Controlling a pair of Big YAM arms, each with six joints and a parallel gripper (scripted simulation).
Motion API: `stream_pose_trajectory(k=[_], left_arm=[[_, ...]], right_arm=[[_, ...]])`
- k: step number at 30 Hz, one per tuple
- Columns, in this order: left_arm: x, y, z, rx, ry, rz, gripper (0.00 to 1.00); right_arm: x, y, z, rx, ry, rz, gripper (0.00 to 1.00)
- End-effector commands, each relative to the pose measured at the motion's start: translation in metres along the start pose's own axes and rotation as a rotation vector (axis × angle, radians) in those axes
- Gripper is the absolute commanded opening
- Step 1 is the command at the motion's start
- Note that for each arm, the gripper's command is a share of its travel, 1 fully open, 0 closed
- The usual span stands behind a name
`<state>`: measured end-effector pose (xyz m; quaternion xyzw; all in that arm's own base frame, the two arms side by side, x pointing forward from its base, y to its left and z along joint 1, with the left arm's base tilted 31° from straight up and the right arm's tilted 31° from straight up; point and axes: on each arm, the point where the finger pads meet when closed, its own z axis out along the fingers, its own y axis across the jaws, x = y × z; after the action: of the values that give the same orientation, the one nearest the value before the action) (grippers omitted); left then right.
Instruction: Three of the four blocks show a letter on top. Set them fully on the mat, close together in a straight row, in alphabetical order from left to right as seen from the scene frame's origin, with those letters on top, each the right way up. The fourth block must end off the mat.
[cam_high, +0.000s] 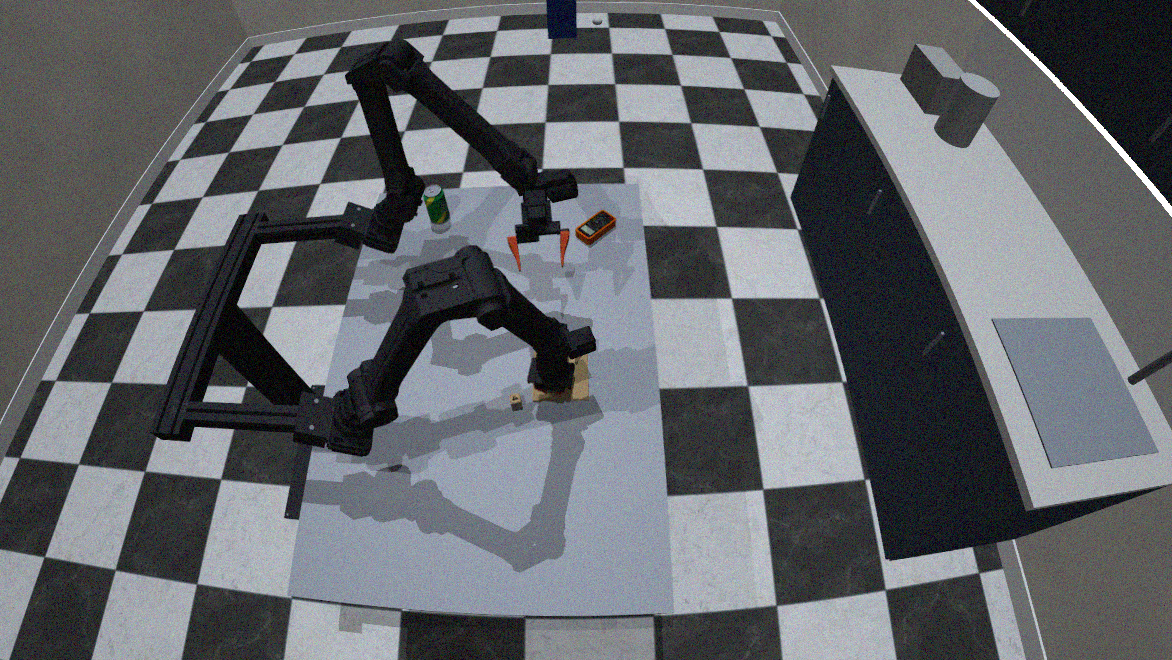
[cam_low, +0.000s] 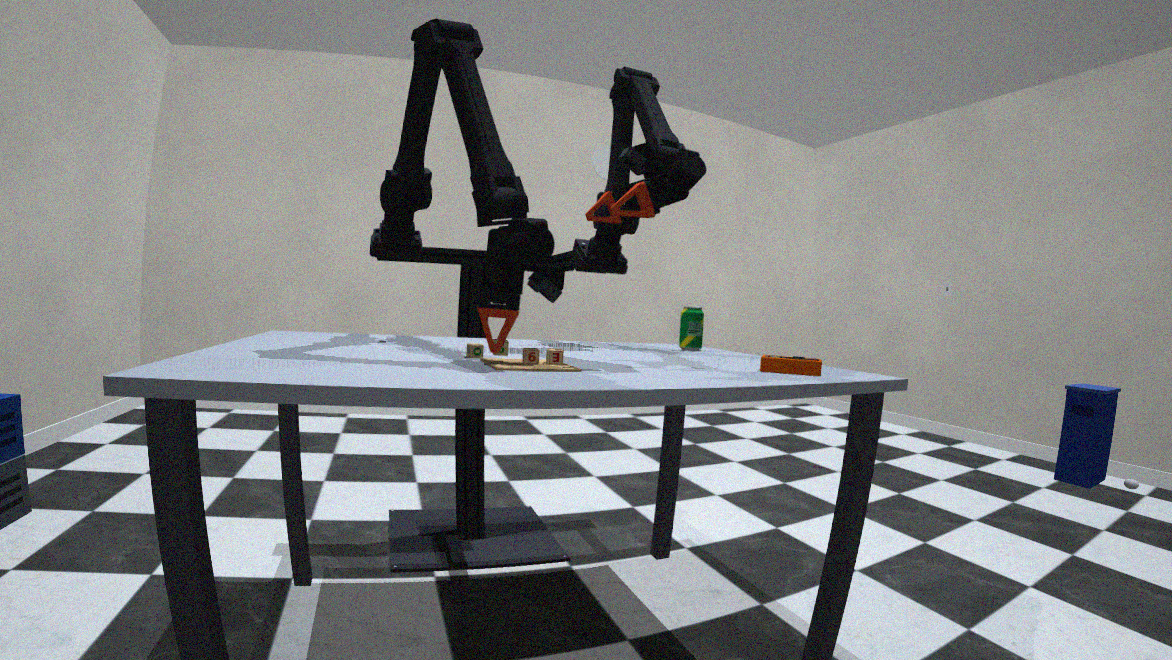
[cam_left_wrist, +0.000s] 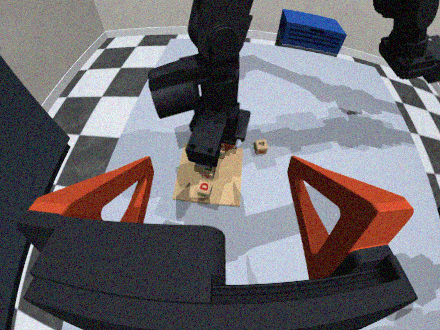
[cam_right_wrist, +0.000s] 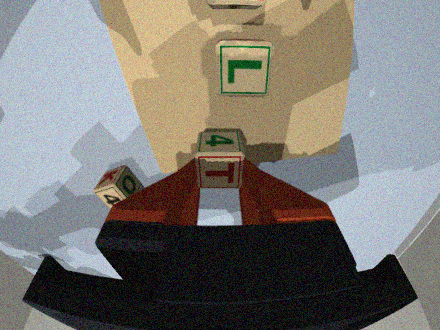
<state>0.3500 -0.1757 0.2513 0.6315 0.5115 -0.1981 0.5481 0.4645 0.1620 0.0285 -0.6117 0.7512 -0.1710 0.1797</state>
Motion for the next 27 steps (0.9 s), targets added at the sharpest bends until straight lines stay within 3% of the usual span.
stream_pose_trajectory(k=[1,9,13,15,18,19,27], left_arm=[[-0.009,0.018,-0.001,-0.008,-0.006,0.03,1.0],[-0.009,0.018,-0.001,-0.008,-0.006,0.03,1.0],[-0.009,0.018,-0.001,-0.008,-0.006,0.03,1.0],[-0.009,0.018,-0.001,-0.008,-0.006,0.03,1.0],[-0.009,0.018,-0.001,-0.008,-0.006,0.03,1.0],[-0.009,0.018,-0.001,-0.008,-0.006,0.03,1.0],[-0.009,0.018,-0.001,-0.008,-0.006,0.03,1.0]], right_arm=[[-0.009,-0.035,-0.015,0.053,-0.031,0.005,0.2],[-0.002,-0.008,0.012,0.028,-0.017,-0.008,0.2],[-0.015,-0.021,-0.009,0.049,-0.037,-0.005,0.61],[-0.015,-0.021,-0.009,0.049,-0.037,-0.005,0.61],[-0.014,-0.016,-0.026,0.047,-0.035,0.002,0.95],[-0.013,-0.015,-0.031,0.045,-0.034,0.002,1.0],[-0.008,-0.019,-0.057,0.056,-0.074,-0.007,1.0]])
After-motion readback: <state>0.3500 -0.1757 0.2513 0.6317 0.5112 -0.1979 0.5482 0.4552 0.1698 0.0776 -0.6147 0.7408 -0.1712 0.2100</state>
